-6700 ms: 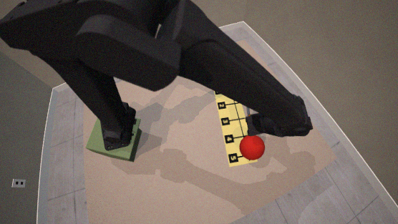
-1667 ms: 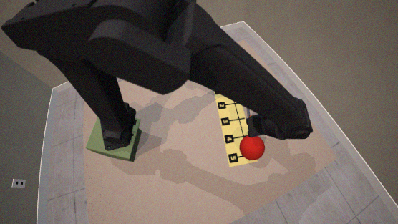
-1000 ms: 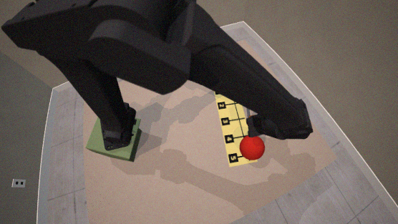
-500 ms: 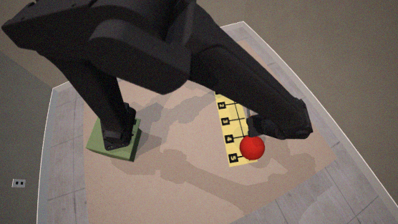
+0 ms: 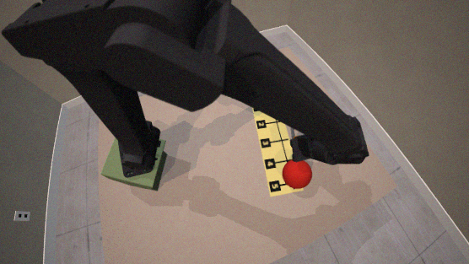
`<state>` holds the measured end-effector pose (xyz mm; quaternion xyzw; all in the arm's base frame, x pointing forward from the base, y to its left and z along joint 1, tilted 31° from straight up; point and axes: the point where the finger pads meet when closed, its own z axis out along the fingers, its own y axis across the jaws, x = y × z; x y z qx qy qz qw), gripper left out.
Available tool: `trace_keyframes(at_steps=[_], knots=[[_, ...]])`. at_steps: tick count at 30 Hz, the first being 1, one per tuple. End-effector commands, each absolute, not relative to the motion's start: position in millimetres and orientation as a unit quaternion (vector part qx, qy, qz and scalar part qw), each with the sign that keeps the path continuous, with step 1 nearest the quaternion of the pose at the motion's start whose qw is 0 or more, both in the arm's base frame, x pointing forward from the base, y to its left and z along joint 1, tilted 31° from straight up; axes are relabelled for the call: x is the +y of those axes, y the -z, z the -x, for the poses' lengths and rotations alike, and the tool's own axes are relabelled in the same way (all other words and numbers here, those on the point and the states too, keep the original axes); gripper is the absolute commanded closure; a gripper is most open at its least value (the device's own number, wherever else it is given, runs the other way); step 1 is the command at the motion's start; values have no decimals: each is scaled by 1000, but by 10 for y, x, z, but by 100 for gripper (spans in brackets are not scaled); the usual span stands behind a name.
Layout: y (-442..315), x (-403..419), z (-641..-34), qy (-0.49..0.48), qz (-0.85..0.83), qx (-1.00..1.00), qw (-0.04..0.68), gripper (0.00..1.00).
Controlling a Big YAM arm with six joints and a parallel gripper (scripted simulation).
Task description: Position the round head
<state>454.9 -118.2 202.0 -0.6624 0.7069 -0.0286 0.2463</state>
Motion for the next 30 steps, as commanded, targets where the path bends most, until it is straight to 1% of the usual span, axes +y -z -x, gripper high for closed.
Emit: trace_keyframes(at_steps=[1, 9, 10, 13, 24, 30], knots=[[-2320, -1924, -4536, 96, 640, 723, 242, 100], [-2318, -1925, -4535, 96, 640, 723, 242, 100], [-2318, -1925, -4535, 96, 640, 723, 242, 0], [-2373, -2090, -4531, 110, 634, 726, 241, 0], [-2075, -1205, -4554, 35, 662, 706, 248, 0], [-2078, -1235, -4553, 38, 662, 706, 248, 0]])
